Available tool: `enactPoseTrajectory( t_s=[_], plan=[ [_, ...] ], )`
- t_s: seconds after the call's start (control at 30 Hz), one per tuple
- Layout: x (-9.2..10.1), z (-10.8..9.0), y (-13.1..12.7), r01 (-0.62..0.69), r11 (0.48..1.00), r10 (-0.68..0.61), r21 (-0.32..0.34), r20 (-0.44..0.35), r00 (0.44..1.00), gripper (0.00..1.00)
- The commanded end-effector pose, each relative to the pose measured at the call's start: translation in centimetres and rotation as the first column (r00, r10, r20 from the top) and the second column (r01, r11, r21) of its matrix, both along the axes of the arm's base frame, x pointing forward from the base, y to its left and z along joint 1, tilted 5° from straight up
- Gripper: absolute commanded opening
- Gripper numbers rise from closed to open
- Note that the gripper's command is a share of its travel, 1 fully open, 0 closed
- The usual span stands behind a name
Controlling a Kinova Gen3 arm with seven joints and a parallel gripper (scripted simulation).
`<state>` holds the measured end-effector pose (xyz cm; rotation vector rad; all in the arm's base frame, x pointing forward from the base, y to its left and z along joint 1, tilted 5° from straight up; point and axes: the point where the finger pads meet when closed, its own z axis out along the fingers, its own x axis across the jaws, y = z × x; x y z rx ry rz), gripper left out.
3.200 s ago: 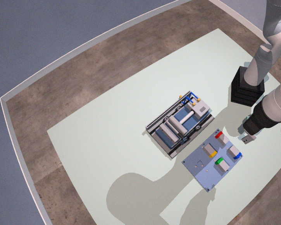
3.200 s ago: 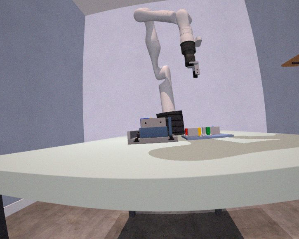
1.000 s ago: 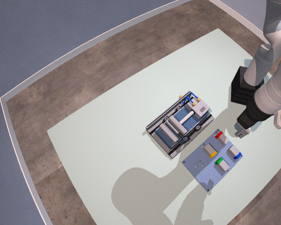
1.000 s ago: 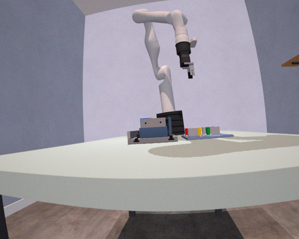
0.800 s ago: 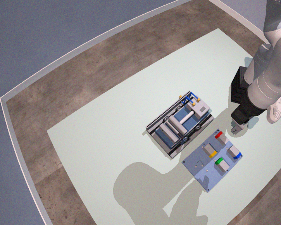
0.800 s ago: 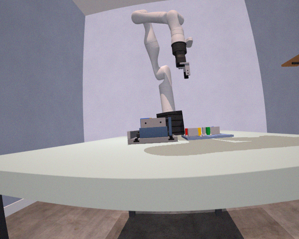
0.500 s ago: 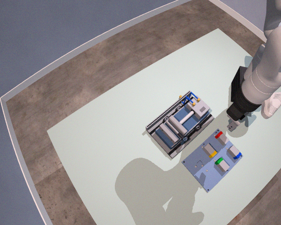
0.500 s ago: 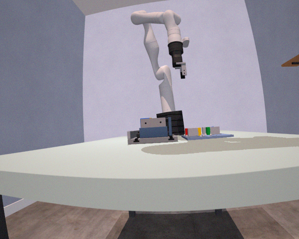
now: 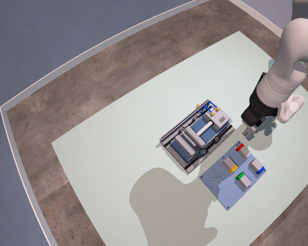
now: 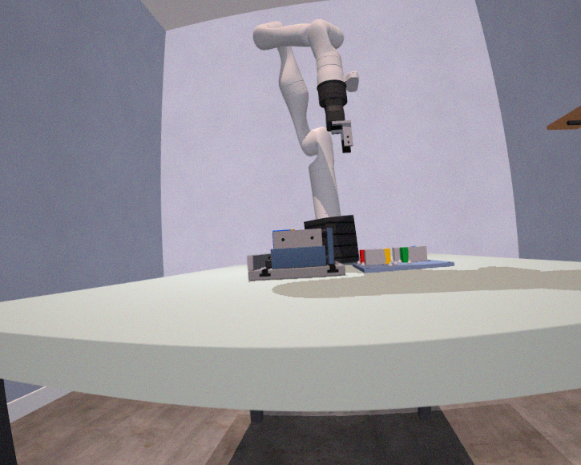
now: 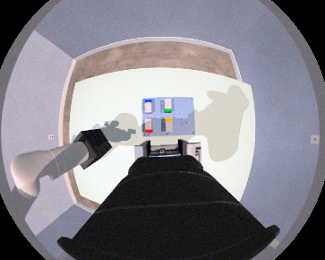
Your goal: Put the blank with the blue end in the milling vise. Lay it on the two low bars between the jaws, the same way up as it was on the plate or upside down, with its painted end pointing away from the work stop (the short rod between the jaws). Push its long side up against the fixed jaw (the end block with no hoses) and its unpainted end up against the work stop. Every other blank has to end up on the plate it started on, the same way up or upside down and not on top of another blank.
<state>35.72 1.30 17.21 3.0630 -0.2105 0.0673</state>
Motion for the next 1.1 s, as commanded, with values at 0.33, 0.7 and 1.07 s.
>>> enactPoseTrajectory(
  t_s=[0.33,0.7,1.07],
  plan=[
    [0.10,0.08,0.09,0.009,1.000,-0.009,-0.001,0.003,1.000,1.00],
    [0.08,0.04,0.59,0.009,1.000,-0.009,-0.001,0.003,1.000,1.00],
    [0.07,0.02,0.82,0.010,1.000,-0.010,-0.001,0.004,1.000,1.00]
  ],
)
